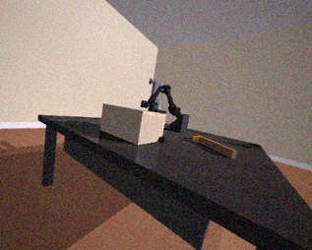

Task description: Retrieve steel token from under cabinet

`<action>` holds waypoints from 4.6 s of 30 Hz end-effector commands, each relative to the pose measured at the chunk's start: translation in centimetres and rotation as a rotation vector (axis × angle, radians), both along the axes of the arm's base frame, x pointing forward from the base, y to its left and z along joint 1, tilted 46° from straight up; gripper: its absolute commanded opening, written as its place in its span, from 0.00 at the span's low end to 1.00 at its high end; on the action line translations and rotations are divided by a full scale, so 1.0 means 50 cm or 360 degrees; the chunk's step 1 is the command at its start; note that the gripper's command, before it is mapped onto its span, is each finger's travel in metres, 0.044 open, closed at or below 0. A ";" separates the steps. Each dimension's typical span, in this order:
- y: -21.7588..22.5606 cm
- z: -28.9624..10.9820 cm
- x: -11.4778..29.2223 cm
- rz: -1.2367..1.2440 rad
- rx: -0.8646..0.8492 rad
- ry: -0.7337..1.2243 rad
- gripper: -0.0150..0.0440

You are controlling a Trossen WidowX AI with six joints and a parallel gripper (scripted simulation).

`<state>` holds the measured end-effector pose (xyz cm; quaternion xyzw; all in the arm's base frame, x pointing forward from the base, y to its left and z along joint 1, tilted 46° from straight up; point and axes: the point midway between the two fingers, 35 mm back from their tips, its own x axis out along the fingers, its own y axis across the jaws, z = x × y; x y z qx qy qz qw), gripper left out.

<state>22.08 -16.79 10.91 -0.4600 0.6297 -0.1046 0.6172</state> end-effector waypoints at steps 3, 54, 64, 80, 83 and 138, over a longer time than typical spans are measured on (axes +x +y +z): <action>-0.001 0.001 0.001 -0.0004 -0.0002 -0.0006 0.30; 0.047 -0.022 0.097 -0.0043 0.0020 -0.0049 0.25; 0.057 -0.026 0.118 -0.0044 0.0021 -0.0051 0.25; 0.073 -0.033 0.152 -0.0044 0.0022 -0.0053 0.25; 0.076 -0.035 0.159 -0.0044 0.0022 -0.0053 0.25; 0.134 -0.059 0.283 -0.0044 0.0025 -0.0058 0.25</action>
